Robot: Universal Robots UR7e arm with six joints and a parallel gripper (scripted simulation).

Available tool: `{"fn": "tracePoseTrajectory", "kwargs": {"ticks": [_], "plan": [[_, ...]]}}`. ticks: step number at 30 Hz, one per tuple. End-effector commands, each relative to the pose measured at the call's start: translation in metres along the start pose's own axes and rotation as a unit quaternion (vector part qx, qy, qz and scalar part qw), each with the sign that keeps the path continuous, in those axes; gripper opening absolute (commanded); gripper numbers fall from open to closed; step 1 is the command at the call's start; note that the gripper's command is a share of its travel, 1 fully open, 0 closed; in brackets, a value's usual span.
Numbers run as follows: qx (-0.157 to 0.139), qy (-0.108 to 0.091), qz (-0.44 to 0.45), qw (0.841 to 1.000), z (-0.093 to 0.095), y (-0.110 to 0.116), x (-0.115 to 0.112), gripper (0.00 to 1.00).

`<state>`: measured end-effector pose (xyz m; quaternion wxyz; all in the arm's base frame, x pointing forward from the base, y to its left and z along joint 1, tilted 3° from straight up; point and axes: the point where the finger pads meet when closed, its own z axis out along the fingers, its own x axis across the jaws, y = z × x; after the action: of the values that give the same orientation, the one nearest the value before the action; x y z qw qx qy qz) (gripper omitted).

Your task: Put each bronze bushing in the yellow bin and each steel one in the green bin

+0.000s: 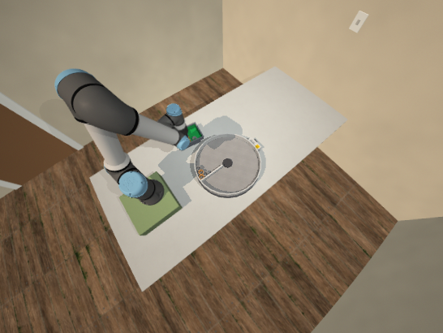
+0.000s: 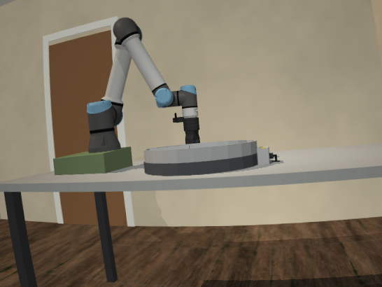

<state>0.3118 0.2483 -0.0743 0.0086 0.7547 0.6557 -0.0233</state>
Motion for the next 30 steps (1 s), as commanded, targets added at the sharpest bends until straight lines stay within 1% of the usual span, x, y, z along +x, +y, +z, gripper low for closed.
{"fn": "tracePoseTrajectory", "kwargs": {"ticks": [1, 7, 15, 30], "plan": [[-0.001, 0.0, 0.0, 1.0, 0.0, 0.0, 0.0, 0.42], [-0.001, 0.0, 0.0, 1.0, -0.005, 0.0, 0.001, 0.42], [-0.001, 0.0, 0.0, 1.0, -0.005, 0.0, 0.001, 0.42], [-0.001, 0.0, 0.0, 1.0, -0.011, 0.0, 0.001, 0.42]]}}
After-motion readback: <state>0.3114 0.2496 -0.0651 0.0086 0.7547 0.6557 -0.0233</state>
